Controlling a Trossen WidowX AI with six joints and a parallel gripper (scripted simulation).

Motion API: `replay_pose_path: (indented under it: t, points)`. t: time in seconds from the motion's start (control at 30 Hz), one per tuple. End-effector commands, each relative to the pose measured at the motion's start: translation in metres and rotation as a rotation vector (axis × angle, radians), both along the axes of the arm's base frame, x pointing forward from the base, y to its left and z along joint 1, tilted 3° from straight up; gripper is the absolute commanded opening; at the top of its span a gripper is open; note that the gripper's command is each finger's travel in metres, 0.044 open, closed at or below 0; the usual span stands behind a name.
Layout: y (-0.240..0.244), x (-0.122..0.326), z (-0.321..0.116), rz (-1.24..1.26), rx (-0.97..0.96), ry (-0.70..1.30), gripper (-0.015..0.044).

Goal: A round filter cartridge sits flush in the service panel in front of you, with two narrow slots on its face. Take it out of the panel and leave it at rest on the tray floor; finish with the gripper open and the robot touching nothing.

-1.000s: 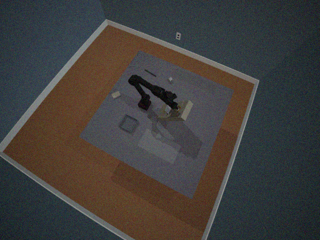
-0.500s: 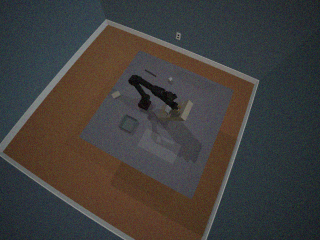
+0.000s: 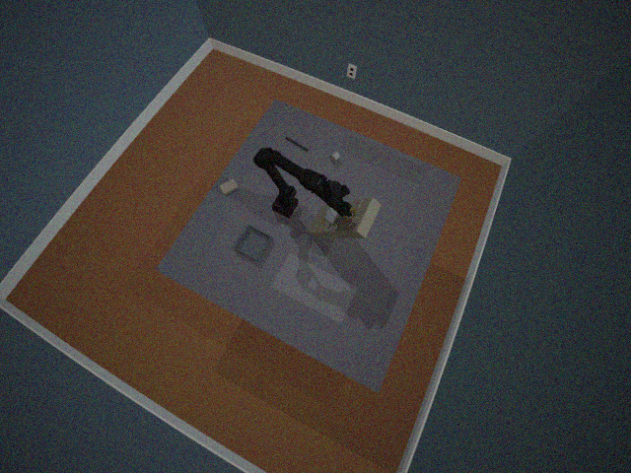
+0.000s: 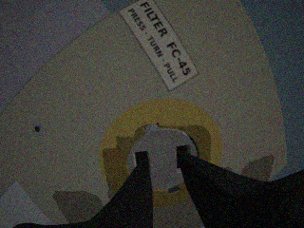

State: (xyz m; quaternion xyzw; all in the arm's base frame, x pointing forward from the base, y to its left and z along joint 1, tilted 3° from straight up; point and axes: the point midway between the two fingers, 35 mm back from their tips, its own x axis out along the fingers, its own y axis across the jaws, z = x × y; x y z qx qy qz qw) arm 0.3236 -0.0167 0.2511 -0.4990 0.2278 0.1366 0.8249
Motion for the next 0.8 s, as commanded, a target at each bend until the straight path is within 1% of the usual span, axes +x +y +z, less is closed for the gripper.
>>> replay_pose_path:
  t: [0.0,0.77]
  points:
    - [-0.0005,0.0005,-0.0013,-0.005,0.002,0.003,0.0097]
    - [-0.0006,0.0101,-0.0069,-0.005,0.002,0.002,0.0097]
